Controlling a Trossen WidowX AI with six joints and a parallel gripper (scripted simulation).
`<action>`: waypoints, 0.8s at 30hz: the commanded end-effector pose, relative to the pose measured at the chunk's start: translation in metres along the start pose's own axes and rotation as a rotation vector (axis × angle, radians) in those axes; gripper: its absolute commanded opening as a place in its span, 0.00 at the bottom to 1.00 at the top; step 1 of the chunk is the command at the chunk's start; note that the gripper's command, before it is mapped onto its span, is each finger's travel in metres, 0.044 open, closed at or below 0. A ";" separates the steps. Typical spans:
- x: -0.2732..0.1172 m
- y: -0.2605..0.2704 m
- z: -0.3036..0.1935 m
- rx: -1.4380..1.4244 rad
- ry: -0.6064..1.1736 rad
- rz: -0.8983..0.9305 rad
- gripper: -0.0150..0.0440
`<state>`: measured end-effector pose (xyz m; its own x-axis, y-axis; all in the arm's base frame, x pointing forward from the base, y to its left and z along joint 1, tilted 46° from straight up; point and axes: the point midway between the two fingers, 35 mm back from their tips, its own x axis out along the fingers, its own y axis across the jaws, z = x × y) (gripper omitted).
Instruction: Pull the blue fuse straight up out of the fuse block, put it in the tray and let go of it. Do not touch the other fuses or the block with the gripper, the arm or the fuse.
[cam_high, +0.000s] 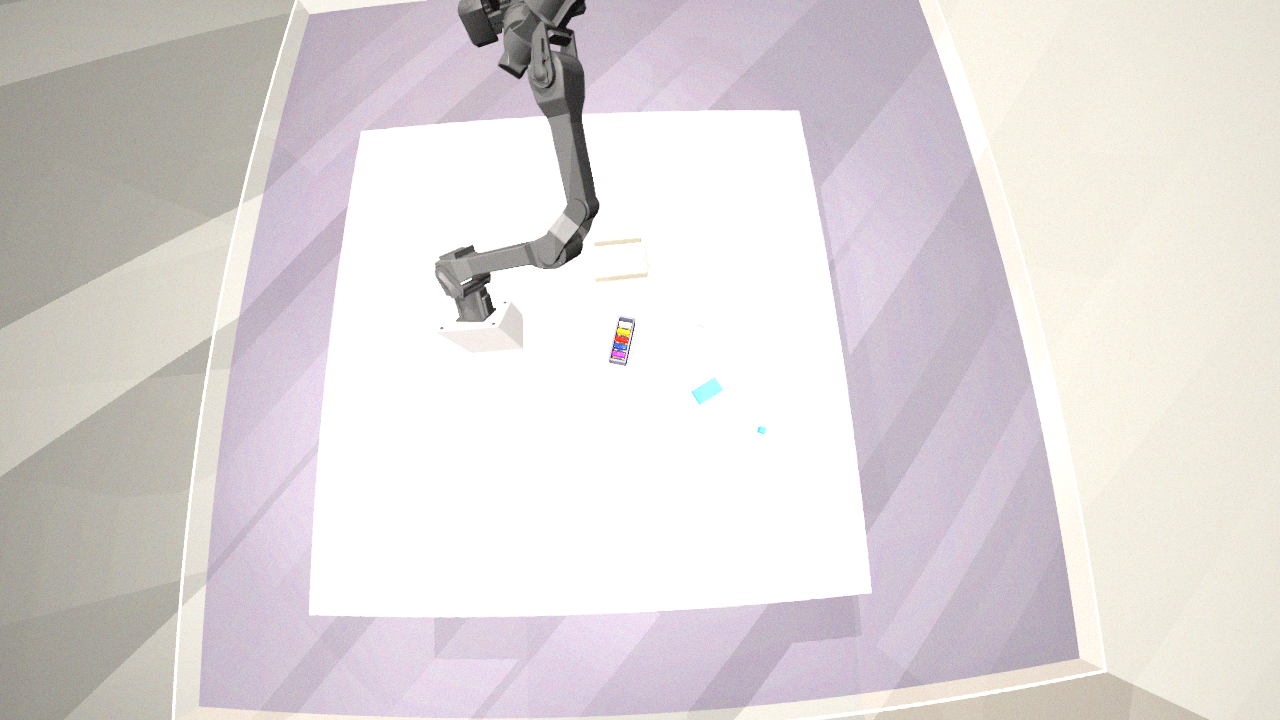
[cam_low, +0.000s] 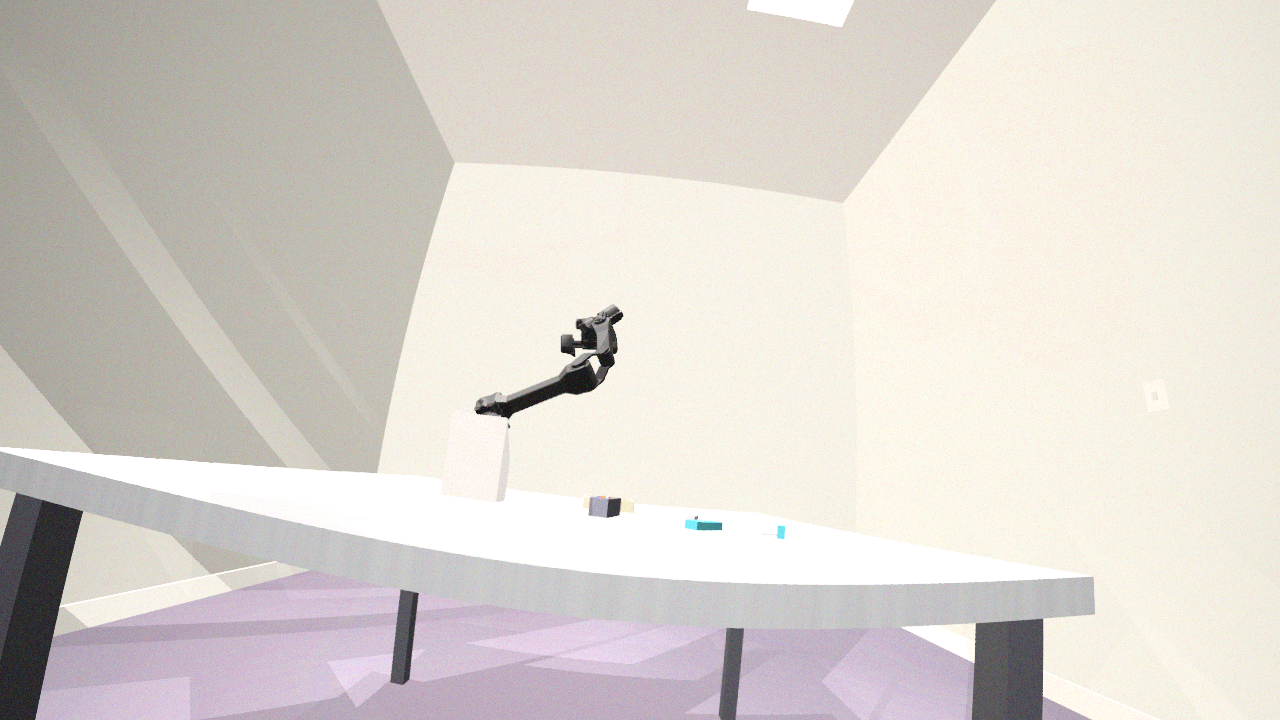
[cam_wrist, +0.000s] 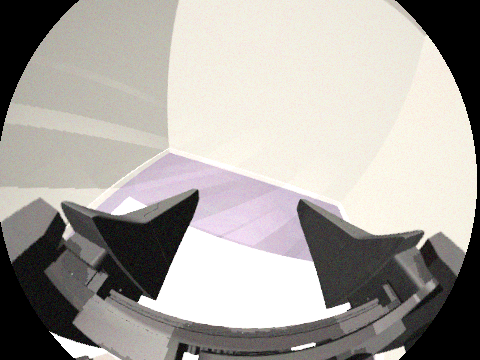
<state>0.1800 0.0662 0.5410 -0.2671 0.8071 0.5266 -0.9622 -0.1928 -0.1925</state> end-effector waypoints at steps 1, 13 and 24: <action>0.000 0.001 0.001 -0.003 0.001 0.000 0.89; 0.050 0.120 0.026 -0.320 0.157 -0.015 0.37; 0.137 0.178 -0.067 -0.515 0.508 -0.027 0.37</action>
<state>-0.0115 0.1348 0.5481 -0.1254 0.9649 0.2309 -0.8168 0.0317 -0.5760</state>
